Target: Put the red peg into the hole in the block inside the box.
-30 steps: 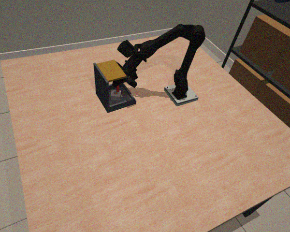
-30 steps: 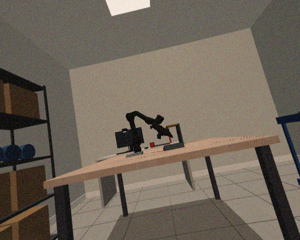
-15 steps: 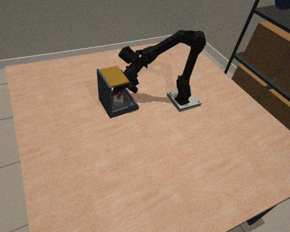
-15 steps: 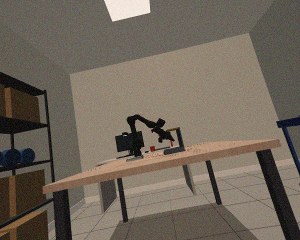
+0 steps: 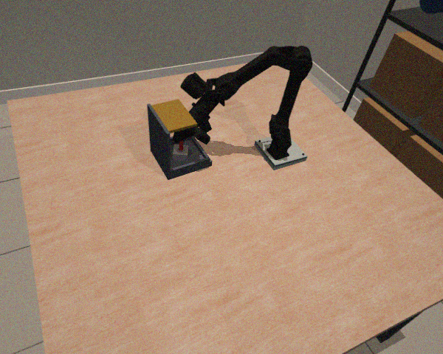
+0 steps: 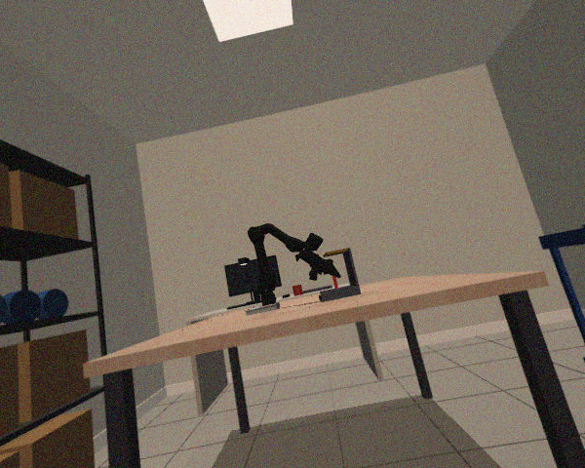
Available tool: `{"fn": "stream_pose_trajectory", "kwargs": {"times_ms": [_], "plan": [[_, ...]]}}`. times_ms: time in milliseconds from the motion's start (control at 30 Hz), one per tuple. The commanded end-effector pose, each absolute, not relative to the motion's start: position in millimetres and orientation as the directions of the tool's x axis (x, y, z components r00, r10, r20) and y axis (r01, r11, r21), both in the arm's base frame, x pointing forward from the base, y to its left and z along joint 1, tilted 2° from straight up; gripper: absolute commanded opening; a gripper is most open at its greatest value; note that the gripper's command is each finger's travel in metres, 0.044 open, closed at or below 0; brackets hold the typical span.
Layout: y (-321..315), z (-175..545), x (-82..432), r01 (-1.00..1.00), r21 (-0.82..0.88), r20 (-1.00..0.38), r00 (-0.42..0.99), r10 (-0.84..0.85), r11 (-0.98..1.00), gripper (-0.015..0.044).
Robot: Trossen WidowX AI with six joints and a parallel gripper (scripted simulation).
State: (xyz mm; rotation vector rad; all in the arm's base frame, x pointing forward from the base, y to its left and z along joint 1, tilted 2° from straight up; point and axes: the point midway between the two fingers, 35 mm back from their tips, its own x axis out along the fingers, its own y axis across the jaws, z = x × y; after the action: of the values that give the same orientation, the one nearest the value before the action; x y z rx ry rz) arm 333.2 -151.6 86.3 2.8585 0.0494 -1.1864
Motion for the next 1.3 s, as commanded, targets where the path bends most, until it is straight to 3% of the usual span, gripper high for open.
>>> {"fn": "stream_pose_trajectory", "kwargs": {"times_ms": [0,1267], "plan": [[-151,80,332,0.043,0.028,-0.712,0.702,0.011,-0.999,0.0],[-152,60,333,0.043,0.028,-0.712,0.702,0.011,-0.999,0.0]]}}
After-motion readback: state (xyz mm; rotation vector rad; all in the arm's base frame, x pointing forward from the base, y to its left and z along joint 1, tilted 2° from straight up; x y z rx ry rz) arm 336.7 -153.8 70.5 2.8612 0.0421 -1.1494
